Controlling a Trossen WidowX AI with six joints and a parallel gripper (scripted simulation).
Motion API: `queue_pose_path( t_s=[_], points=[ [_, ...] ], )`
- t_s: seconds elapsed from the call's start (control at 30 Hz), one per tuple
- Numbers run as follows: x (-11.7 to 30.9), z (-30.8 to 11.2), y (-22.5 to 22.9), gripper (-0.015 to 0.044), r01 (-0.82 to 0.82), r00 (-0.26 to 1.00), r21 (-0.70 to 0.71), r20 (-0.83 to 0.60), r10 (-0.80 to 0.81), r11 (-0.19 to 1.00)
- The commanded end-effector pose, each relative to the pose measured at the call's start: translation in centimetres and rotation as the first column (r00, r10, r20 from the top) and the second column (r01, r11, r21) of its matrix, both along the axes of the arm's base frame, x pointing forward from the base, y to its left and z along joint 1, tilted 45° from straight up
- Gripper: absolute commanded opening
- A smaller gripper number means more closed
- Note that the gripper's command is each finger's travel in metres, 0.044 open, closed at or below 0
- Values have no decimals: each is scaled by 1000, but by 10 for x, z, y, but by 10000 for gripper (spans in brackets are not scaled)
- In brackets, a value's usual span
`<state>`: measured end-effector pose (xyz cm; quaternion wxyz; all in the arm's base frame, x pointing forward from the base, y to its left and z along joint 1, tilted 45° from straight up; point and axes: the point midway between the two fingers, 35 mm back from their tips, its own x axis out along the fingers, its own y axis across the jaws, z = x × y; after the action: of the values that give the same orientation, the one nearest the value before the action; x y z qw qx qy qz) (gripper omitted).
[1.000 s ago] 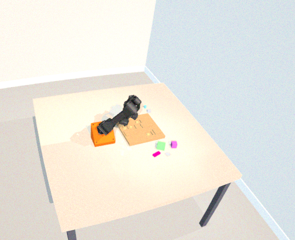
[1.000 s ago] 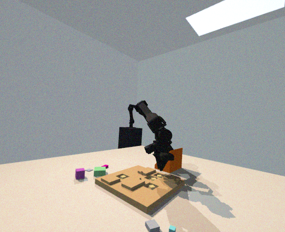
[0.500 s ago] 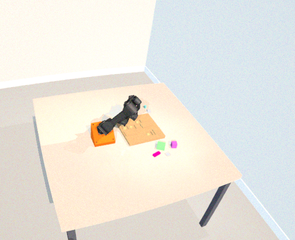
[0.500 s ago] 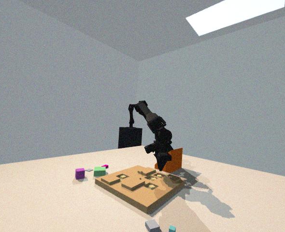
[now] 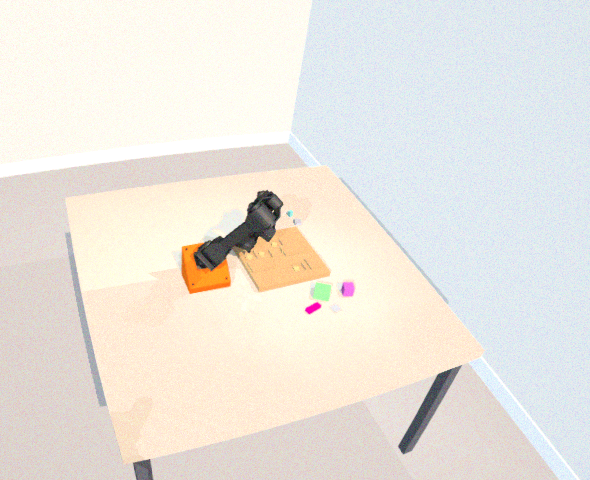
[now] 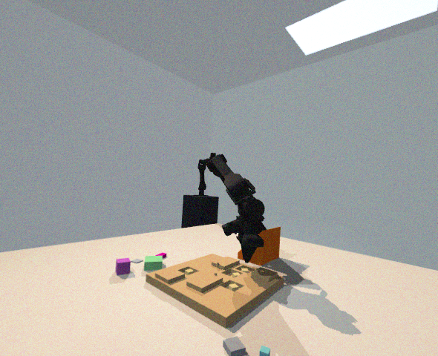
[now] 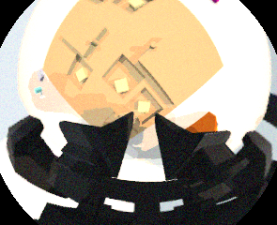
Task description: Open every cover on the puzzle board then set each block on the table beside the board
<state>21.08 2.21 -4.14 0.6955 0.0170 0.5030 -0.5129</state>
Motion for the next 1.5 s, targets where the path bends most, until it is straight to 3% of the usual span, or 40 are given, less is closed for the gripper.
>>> queue_pose_path(
  t_s=[0.0,1.47],
  points=[
    [1,0,0,144,4,1000,-1,8,-4,1000],
    [1,-16,-16,144,4,1000,-3,8,-4,1000]
  ],
)
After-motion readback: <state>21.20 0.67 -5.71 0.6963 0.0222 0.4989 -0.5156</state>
